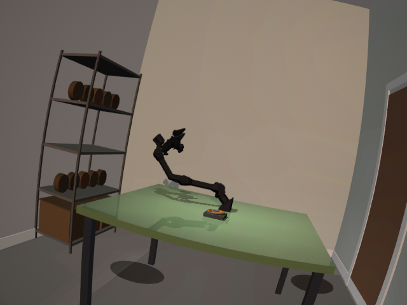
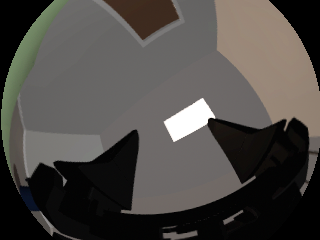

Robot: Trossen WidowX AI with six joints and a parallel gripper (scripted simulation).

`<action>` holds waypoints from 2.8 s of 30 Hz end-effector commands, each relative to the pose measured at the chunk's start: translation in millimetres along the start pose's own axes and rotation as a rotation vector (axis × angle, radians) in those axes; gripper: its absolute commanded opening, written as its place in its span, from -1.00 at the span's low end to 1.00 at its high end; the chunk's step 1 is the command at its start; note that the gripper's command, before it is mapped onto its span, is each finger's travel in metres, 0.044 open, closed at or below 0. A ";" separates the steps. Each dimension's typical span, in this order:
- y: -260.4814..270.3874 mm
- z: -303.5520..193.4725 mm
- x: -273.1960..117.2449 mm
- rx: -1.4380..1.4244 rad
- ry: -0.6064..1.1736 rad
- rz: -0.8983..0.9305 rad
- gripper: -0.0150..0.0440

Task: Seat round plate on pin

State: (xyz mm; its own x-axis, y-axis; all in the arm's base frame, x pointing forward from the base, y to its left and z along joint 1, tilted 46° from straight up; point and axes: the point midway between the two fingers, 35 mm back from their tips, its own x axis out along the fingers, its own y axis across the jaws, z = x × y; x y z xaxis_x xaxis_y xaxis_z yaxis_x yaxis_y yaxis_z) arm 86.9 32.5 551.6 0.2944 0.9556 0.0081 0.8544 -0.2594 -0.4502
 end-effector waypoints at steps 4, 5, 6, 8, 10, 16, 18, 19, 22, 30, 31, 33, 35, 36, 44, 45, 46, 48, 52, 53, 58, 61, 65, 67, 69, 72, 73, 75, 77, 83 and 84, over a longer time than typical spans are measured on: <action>-13.0 15.4 32.1 0.126 -0.014 0.156 0.51; -14.9 21.7 45.9 0.180 -0.013 0.220 0.42; -14.8 28.1 59.9 0.236 -0.009 0.284 0.33; -9.1 40.9 87.8 0.350 0.011 0.416 0.15; -5.3 45.3 96.5 0.392 0.022 0.461 -0.03; 58.9 82.9 160.1 0.766 0.212 0.860 -0.49; 68.0 86.4 163.9 0.804 0.239 0.900 -0.49; 79.9 90.9 168.0 0.852 0.275 0.949 -0.49; 127.8 107.3 176.6 1.028 0.435 1.126 -0.49; 251.5 154.0 161.3 1.379 1.006 1.484 -0.49; 270.8 162.7 153.2 1.420 1.122 1.529 -0.49; 288.5 171.2 143.8 1.449 1.229 1.571 -0.49; 308.5 181.0 128.3 1.452 1.305 1.648 -0.49; 317.7 187.0 121.6 1.465 1.377 1.671 -0.49; 373.6 236.3 60.7 1.467 1.989 1.773 -0.49; 381.7 247.0 46.9 1.441 2.123 1.776 -0.49; 388.7 257.9 32.7 1.406 2.259 1.773 -0.49; 399.0 280.2 3.7 1.303 2.532 1.748 -0.49; 403.4 296.0 -16.6 1.206 2.718 1.714 -0.49; 403.4 296.0 -16.6 1.206 2.718 1.714 -0.49; 404.4 295.8 -16.1 1.206 2.718 1.714 -0.49; 407.3 299.2 -20.4 1.206 2.718 1.714 -0.49; 414.9 309.0 -32.9 1.207 2.718 1.713 -0.49; 418.4 314.1 -39.4 1.206 2.718 1.713 -0.49; 421.7 319.2 -46.0 1.204 2.718 1.712 -0.49; 423.9 322.8 -50.6 1.203 2.719 1.712 -0.49; 424.1 322.8 -50.5 1.203 2.719 1.712 -0.49; 425.1 322.8 -49.9 1.203 2.719 1.712 -0.49; 426.8 322.8 -48.9 1.203 2.719 1.712 -0.49; 434.3 322.4 -45.2 1.204 2.719 1.711 -0.49; 435.4 322.5 -44.5 1.204 2.719 1.711 -0.49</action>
State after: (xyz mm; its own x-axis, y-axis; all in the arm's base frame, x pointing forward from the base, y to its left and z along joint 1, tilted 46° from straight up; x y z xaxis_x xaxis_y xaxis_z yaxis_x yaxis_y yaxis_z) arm 303.2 -78.7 67.8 -0.1164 -0.7100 -0.6945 0.1425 0.6801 -0.7191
